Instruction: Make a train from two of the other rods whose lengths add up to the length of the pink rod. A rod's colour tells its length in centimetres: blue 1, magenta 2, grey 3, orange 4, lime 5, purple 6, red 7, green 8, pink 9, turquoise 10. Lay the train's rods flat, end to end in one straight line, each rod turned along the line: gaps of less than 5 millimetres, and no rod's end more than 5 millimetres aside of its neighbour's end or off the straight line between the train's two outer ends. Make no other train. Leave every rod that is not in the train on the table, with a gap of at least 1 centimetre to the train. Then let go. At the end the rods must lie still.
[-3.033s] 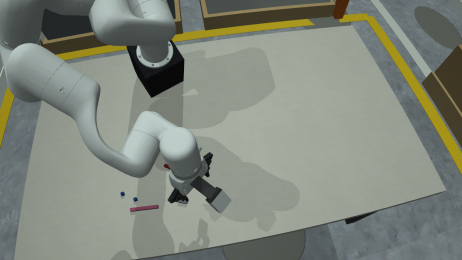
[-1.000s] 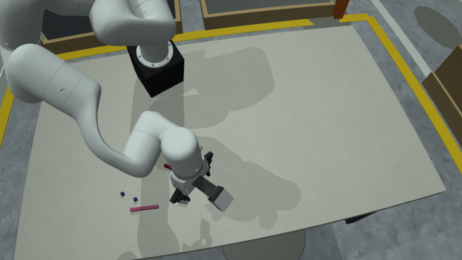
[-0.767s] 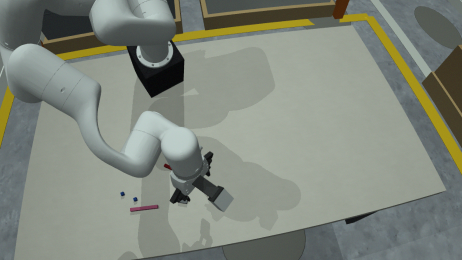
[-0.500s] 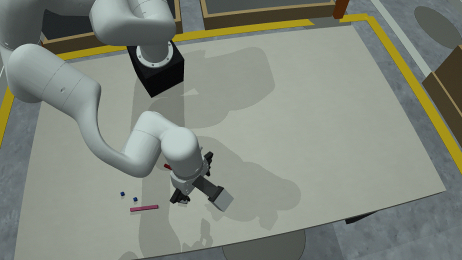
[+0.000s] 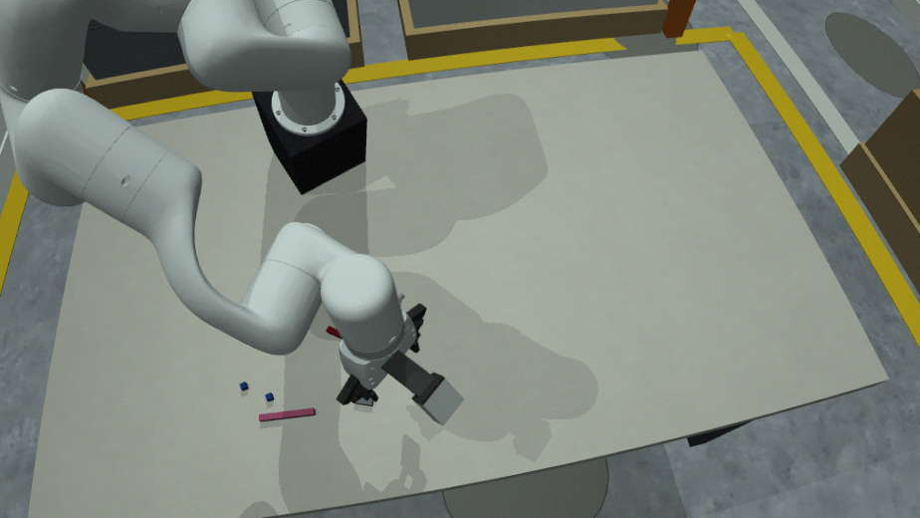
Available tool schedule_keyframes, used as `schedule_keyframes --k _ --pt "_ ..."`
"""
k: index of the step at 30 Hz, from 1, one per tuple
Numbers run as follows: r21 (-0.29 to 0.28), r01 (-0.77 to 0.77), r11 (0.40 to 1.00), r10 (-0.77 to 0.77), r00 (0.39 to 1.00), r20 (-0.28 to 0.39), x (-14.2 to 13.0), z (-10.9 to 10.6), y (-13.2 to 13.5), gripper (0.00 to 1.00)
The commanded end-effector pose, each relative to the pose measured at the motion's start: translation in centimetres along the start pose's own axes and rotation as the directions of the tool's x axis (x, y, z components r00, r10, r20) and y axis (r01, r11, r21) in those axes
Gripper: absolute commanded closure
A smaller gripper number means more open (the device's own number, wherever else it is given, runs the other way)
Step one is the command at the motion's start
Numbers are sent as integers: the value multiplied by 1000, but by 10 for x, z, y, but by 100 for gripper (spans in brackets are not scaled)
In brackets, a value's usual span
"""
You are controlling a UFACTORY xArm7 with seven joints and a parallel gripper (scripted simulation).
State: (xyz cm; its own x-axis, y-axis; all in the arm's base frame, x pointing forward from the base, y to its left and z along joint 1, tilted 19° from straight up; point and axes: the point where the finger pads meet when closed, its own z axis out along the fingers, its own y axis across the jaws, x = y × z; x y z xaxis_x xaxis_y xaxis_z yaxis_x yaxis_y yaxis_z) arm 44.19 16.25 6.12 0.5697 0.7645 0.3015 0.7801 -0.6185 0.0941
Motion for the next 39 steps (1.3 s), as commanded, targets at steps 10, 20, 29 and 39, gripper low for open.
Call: schedule_keyframes --k 10,20,29,39 --pt "0 -399 917 399 917 -3 2 19 3 0" --pt "-1 -659 752 659 752 -2 2 35 4 0" --pt "-1 -667 745 667 745 -2 2 35 4 0" --pt "-1 -667 745 667 745 -2 2 35 4 0"
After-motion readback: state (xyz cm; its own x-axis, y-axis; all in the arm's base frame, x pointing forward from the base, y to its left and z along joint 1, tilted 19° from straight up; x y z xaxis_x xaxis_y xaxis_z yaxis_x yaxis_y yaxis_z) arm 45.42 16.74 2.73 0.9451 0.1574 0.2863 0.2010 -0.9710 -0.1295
